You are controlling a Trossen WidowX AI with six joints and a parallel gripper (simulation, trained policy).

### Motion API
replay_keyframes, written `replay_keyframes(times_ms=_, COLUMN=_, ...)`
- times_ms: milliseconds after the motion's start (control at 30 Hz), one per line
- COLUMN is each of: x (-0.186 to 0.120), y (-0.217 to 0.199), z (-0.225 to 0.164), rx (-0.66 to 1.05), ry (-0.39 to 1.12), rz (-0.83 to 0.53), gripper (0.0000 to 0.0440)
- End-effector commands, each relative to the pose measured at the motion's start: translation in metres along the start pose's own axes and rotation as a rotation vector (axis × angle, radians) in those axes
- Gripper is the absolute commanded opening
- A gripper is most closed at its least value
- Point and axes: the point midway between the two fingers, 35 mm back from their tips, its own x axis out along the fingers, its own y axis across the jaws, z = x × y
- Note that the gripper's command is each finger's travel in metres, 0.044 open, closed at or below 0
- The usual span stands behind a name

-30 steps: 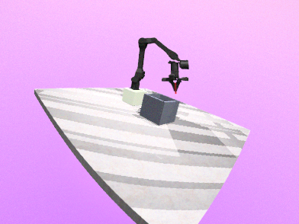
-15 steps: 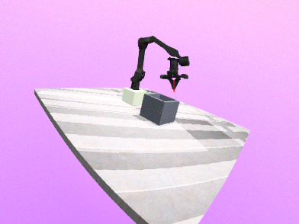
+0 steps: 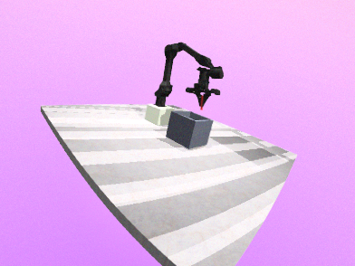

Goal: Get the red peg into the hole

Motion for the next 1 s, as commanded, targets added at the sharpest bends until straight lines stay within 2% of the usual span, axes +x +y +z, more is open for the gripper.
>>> replay_keyframes(times_ms=0, x=0.003, y=-0.001, z=0.009, rx=0.001, ry=0.002, rz=-0.019, gripper=0.0)
replay_keyframes(times_ms=500, x=0.024, y=-0.008, z=0.042, rx=0.013, ry=0.016, rz=-0.084, gripper=0.0)
replay_keyframes(times_ms=967, x=0.061, y=-0.013, z=0.057, rx=0.033, ry=0.054, rz=-0.113, gripper=0.0)
